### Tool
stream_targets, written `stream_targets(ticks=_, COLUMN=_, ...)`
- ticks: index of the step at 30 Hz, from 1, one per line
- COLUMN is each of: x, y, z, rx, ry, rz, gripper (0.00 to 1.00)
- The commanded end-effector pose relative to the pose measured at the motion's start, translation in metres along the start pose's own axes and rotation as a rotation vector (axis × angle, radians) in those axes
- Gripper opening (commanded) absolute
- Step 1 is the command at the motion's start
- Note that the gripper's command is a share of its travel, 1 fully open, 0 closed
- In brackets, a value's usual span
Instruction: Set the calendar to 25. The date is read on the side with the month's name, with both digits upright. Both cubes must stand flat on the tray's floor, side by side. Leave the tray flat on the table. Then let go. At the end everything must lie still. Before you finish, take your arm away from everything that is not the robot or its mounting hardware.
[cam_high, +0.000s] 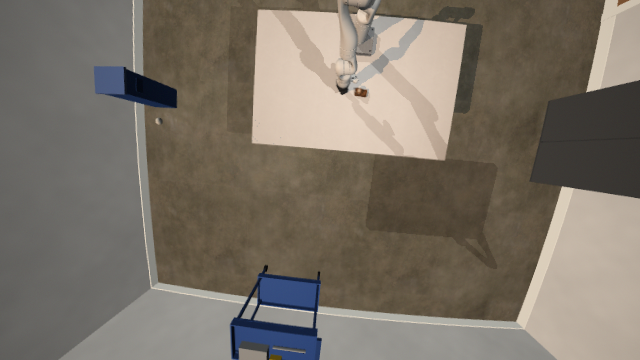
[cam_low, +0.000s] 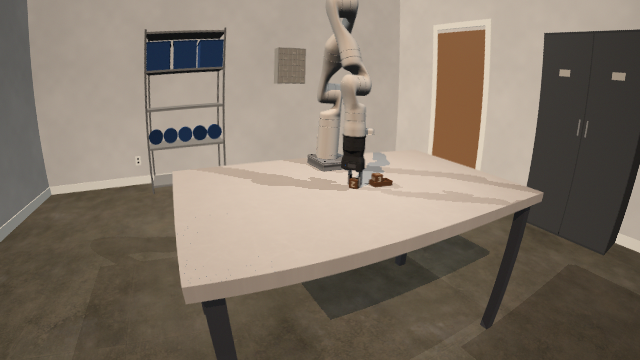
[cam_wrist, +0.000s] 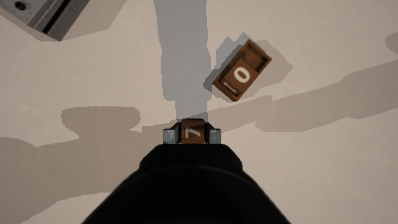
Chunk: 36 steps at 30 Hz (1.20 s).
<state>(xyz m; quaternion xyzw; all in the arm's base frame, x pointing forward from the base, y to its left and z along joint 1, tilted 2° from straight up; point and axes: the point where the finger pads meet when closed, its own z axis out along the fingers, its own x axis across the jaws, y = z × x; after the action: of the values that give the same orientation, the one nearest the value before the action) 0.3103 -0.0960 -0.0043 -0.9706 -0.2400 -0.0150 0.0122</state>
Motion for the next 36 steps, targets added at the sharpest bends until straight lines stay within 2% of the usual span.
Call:
stream_targets(ticks=1, x=0.0003, y=0.0004, z=-0.0004, rx=-0.001, ry=0.001, rz=0.000, gripper=0.60)
stream_targets(ticks=23, x=0.0003, y=0.0004, z=-0.0004, rx=-0.001, ry=0.001, rz=0.000, gripper=0.60)
stream_targets(ticks=24, x=0.0003, y=0.0004, z=-0.0004, rx=-0.001, ry=0.001, rz=0.000, gripper=0.66)
stream_targets(ticks=26, x=0.0003, y=0.0004, z=-0.0004, rx=-0.001, ry=0.001, rz=0.000, gripper=0.66)
stream_targets(ticks=27, x=0.0003, y=0.0004, z=-0.0004, rx=-0.001, ry=0.001, rz=0.000, gripper=0.72)
stream_targets(ticks=29, x=0.0003, y=0.0004, z=-0.0004, rx=-0.001, ry=0.001, rz=0.000, gripper=0.72)
stream_targets(ticks=30, x=0.0003, y=0.0004, z=-0.0004, rx=-0.001, ry=0.001, rz=0.000, gripper=0.78)
stream_targets(ticks=32, x=0.0003, y=0.0004, z=-0.0004, rx=-0.001, ry=0.001, rz=0.000, gripper=0.78)
stream_targets(ticks=33, x=0.0003, y=0.0004, z=-0.0004, rx=-0.001, ry=0.001, rz=0.000, gripper=0.84)
stream_targets(ticks=35, x=0.0003, y=0.0004, z=-0.0004, rx=-0.001, ry=0.001, rz=0.000, gripper=0.84)
stream_targets(ticks=36, x=0.0003, y=0.0004, z=-0.0004, rx=-0.001, ry=0.001, rz=0.000, gripper=0.90)
